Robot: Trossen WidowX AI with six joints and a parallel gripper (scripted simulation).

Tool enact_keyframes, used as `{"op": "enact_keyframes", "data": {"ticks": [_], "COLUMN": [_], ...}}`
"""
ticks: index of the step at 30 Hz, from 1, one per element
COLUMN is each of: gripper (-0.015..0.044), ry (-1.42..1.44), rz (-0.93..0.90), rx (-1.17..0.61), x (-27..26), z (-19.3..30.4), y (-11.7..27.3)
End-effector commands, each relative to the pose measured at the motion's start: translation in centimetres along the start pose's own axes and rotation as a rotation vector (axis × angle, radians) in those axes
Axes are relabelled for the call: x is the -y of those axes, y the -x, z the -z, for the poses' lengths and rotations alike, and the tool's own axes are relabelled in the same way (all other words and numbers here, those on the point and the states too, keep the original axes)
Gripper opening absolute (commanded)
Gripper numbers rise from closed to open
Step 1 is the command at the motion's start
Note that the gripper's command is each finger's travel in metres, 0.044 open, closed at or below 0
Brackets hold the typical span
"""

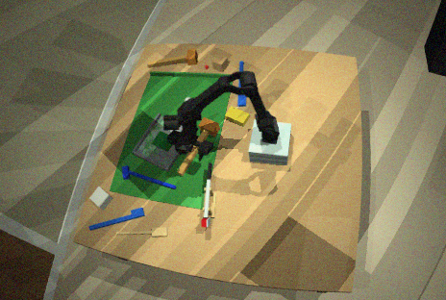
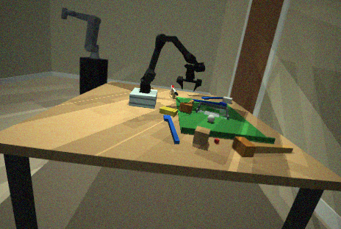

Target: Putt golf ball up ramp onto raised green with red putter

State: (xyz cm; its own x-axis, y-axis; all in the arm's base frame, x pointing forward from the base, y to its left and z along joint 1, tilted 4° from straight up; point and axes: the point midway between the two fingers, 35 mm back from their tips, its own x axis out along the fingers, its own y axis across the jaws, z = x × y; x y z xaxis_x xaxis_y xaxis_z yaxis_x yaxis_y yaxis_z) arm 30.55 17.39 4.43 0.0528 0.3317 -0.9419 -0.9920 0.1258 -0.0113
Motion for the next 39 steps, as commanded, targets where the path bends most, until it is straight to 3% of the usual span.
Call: {"op": "enact_keyframes", "data": {"ticks": [1,13,39], "gripper": [0.044,0.044,0.044], "ry": [0.264,0.331,0.331], "rz": [-0.103,-0.129,-0.129], "rx": [-0.098,-0.121,-0.121], "x": [-6.8,-8.6,-8.7], "z": [-1.6,-1.4,0.5], "y": [-1.3,-1.6,-6.0]}}
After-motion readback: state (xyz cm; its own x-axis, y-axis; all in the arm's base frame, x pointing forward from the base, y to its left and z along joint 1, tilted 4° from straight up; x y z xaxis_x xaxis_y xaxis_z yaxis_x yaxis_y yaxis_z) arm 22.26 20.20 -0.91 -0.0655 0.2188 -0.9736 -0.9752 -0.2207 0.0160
